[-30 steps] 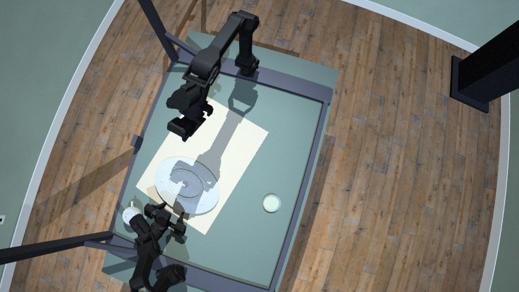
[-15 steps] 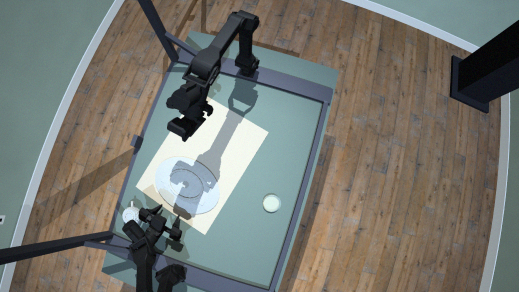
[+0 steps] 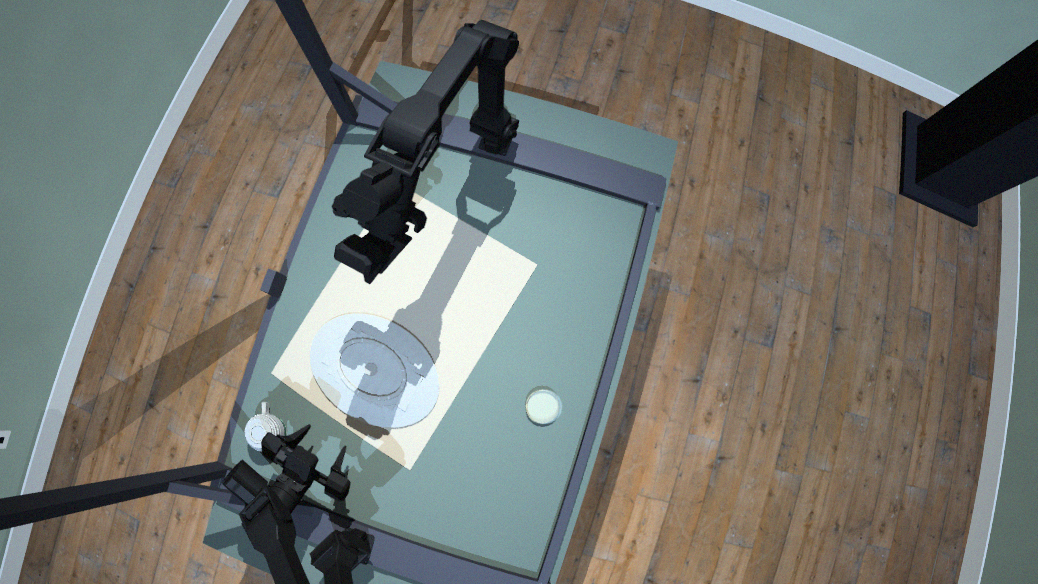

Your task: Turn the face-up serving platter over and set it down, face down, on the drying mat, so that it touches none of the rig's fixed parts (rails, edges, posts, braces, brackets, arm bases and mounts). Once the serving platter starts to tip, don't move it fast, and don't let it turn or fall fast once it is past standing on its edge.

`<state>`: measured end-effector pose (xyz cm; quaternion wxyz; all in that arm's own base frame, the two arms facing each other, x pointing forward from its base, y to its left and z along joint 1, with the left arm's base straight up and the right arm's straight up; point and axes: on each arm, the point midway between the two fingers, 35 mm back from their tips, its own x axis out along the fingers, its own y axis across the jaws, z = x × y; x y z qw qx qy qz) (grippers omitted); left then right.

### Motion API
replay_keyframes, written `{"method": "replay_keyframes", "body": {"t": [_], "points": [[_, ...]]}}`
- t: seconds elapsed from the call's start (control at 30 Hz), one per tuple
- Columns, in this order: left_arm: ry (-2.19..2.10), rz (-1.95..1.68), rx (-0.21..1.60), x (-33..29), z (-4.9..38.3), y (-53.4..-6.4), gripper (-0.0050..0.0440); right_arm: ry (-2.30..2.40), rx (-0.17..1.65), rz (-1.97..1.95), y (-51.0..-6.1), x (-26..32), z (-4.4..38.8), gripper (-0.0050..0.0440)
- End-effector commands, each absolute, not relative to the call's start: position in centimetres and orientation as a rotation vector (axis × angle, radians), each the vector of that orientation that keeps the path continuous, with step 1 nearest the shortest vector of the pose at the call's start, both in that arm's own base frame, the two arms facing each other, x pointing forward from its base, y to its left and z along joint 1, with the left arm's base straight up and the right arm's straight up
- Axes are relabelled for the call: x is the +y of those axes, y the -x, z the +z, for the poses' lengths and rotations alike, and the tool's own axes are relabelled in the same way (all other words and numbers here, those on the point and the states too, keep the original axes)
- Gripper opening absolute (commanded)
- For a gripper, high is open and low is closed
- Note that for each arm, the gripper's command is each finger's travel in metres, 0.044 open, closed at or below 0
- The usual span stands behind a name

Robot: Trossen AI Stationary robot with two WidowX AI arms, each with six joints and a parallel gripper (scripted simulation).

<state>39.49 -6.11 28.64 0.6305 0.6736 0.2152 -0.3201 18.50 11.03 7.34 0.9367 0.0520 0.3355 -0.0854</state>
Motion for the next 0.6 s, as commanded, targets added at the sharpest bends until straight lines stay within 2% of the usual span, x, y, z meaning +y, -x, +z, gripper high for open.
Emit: {"method": "replay_keyframes", "body": {"t": [0.0, 0.1, 0.13, 0.57], "points": [[-1.546, -0.708, 0.462, -6.1, 30.0, -39.5, 0.016, -0.13, 0.677, -0.183, -17.6, 11.7, 9.0, 0.04], [-1.546, -0.708, 0.462, -6.1, 30.0, -39.5, 0.016, -0.14, 0.673, -0.18, -16.6, 11.8, 10.2, 0.04], [-1.546, -0.708, 0.462, -6.1, 30.0, -39.5, 0.016, -0.125, 0.679, -0.185, -17.3, 11.7, 9.2, 0.04], [-1.546, -0.708, 0.462, -6.1, 30.0, -39.5, 0.016, -0.13, 0.677, -0.183, -17.4, 11.7, 9.2, 0.04]]}}
